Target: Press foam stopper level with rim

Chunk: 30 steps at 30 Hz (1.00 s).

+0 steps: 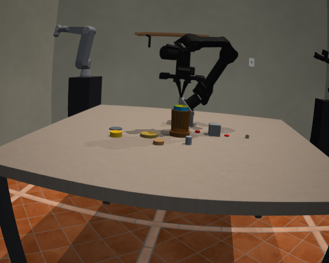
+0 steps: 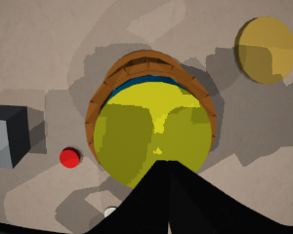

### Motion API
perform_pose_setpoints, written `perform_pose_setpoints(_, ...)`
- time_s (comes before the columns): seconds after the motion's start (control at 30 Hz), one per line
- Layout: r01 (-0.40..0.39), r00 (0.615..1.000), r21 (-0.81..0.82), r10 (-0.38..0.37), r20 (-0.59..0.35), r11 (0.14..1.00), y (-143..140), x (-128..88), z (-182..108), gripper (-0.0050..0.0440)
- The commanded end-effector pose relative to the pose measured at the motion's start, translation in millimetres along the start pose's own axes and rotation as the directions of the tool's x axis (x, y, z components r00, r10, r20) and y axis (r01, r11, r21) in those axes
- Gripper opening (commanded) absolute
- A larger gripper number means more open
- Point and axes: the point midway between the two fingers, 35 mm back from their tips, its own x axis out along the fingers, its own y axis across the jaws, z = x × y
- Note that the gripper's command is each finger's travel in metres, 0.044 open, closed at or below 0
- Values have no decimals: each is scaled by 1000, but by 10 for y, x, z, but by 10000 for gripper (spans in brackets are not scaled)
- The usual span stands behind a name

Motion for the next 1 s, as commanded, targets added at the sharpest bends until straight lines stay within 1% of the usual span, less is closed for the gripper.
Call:
perform_pose_setpoints(0.0,-11,1000,5,11,-10,1000,34,179,-31,0)
perform_pose_setpoints(0.53,-10,1000,6,10,-10,1000,28,339,-20,0)
perform_pose_setpoints(0.97,-10,1000,6,10,-10,1000,28,341,-20,0)
